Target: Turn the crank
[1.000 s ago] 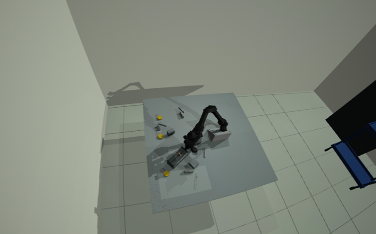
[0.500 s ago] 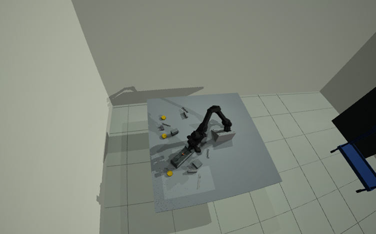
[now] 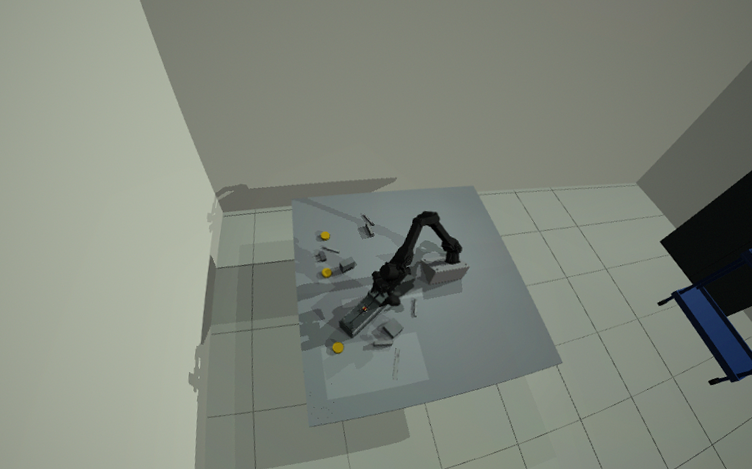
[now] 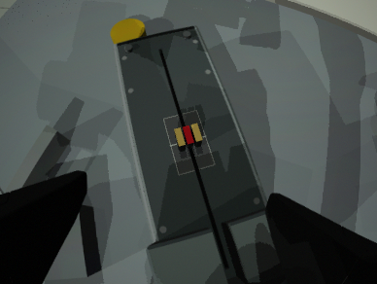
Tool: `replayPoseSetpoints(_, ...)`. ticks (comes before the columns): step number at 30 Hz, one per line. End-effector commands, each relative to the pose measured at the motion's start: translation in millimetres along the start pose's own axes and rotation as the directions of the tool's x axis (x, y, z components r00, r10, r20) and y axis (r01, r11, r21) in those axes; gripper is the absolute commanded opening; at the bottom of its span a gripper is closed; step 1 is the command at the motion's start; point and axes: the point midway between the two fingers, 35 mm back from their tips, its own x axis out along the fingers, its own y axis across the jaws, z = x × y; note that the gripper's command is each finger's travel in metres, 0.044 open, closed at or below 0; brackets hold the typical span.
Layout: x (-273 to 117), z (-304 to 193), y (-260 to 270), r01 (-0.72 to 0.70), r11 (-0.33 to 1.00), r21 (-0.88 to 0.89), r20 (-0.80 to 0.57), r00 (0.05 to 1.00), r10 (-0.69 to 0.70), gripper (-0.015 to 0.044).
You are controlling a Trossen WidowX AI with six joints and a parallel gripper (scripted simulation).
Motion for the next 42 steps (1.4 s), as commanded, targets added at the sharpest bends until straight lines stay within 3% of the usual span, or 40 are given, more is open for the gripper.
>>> replayPoseSetpoints(1,0.0,0.0,-0.1,0.001,1.000,0.000,0.000,1.000,-0.001,0.0361)
replayPoseSetpoints(15,0.0,0.0,-0.1,0.001,1.000,0.000,0.000,1.000,-0.001,0.0000)
replayPoseSetpoints(33,0.0,0.0,0.0,0.000,1.000,0.000,0.000,1.000,0.000,0.0000)
replayPoseSetpoints(42,0.0,0.0,0.0,0.000,1.000,0.000,0.000,1.000,0.000,0.0236)
